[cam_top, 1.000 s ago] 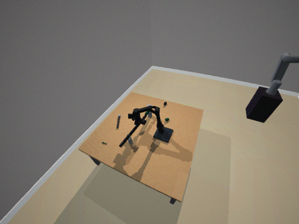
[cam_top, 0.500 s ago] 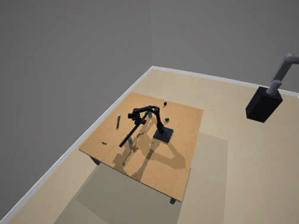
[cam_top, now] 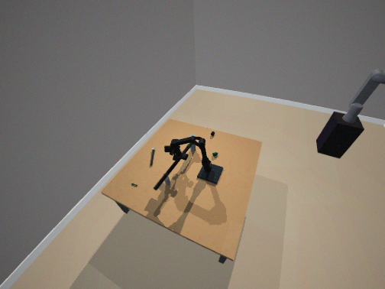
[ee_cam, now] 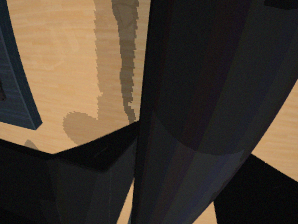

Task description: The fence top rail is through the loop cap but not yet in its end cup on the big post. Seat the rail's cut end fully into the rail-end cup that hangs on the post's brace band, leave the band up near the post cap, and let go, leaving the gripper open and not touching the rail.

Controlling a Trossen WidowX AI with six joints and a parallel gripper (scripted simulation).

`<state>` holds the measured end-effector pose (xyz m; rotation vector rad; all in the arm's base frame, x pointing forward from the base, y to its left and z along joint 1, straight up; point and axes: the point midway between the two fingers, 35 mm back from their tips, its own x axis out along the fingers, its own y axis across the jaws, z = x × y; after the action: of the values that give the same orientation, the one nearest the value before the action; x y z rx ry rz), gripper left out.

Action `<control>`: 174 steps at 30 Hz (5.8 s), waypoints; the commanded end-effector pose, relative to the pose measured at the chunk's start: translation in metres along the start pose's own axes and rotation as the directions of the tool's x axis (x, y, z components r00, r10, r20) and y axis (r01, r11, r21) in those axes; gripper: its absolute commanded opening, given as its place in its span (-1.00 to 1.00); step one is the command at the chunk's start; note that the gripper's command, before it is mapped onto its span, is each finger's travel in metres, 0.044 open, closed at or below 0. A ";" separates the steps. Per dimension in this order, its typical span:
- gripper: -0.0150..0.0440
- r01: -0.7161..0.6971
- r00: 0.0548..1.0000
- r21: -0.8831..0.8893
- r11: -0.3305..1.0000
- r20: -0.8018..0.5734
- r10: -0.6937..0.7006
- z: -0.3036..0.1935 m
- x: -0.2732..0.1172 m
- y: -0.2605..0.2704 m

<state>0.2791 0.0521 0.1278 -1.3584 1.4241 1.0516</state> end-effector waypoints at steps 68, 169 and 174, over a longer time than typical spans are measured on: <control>-0.49 -0.009 1.000 -0.001 1.000 0.006 0.009 -0.015 0.009 0.000; -0.49 -0.014 1.000 -0.003 1.000 0.014 0.014 -0.015 0.008 0.000; -0.49 -0.014 1.000 -0.003 1.000 0.014 0.014 -0.018 0.008 0.000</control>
<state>0.2782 0.0359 0.1237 -1.3396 1.4225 1.0728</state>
